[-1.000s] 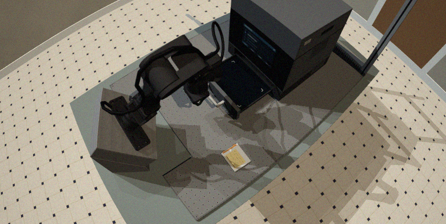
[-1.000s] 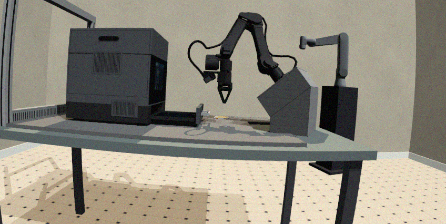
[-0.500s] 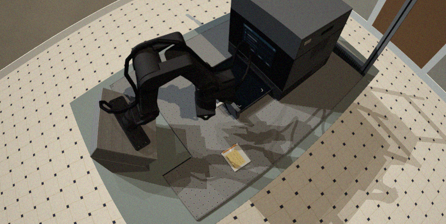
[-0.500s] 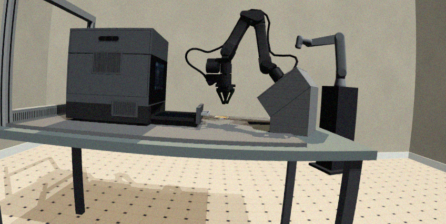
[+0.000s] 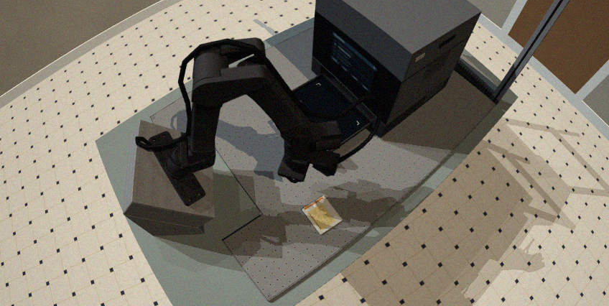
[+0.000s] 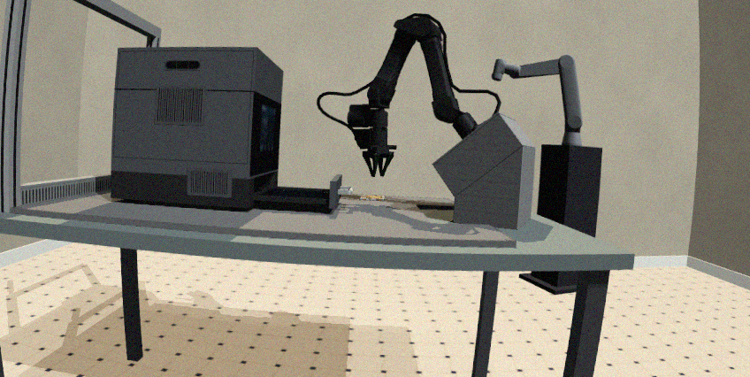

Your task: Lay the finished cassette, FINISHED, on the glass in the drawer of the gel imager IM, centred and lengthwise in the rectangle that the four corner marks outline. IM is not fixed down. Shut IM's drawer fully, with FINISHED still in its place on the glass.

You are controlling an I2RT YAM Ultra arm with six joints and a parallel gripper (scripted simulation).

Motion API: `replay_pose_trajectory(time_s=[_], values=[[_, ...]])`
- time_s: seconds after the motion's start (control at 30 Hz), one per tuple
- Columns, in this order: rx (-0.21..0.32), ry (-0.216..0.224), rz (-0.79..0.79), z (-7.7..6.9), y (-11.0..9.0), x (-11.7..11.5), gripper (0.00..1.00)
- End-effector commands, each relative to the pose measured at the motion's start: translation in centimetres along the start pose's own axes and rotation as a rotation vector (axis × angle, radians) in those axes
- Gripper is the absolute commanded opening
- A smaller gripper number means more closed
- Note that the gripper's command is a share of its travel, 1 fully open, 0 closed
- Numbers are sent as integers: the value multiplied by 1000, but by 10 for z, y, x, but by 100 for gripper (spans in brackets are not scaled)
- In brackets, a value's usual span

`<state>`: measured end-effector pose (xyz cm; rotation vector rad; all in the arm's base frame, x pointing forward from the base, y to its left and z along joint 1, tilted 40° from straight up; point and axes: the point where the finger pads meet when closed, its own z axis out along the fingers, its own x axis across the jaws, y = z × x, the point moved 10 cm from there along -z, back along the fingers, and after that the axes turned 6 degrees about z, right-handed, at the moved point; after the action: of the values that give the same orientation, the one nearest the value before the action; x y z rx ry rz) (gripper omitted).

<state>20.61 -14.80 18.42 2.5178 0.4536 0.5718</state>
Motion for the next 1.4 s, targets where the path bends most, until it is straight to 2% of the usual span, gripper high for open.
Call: replay_pose_trajectory(time_s=[0.0,0.43,0.5,0.63,0.8,0.87,0.9,1.37], values=[[-7,52,117,-2,19,3,35],[14,41,550,8,74,-30,35],[14,41,550,8,74,-30,35],[16,40,678,11,91,-40,35],[15,41,666,15,113,-52,35],[15,41,666,15,113,-52,35],[-15,61,658,4,116,-49,35],[-22,54,658,4,116,-49,35]])
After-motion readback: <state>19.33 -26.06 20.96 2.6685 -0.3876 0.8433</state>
